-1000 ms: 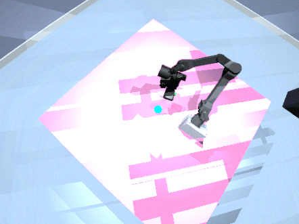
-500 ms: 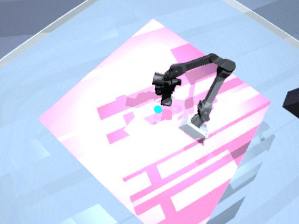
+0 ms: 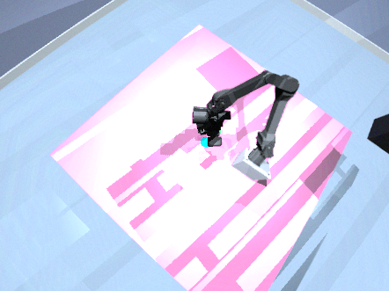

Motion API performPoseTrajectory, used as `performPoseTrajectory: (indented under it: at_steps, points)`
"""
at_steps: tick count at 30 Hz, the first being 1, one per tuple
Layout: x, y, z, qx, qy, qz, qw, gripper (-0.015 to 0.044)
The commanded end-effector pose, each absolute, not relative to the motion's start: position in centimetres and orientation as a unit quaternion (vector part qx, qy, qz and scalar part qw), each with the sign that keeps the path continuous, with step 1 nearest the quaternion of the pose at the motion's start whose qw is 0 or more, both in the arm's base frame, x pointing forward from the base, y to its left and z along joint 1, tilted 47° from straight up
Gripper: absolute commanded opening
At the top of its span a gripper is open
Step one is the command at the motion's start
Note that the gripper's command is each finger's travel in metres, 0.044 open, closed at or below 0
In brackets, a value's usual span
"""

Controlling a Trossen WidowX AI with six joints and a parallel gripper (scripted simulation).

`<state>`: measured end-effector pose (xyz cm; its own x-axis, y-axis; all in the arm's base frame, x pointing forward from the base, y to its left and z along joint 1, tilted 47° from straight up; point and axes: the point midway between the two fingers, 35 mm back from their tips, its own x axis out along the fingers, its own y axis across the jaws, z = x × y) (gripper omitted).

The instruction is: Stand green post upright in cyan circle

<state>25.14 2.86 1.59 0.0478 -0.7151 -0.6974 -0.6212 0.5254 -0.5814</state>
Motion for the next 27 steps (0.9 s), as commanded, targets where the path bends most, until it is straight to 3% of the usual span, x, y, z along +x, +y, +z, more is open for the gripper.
performPoseTrajectory:
  at_steps: [1,27]
  points:
    - [24.9,3.7,0.9,-0.497,0.69,-0.03,0.526,0.0022]
    - [23.9,3.2,-0.3,-0.456,0.703,0.019,0.546,0.0022]
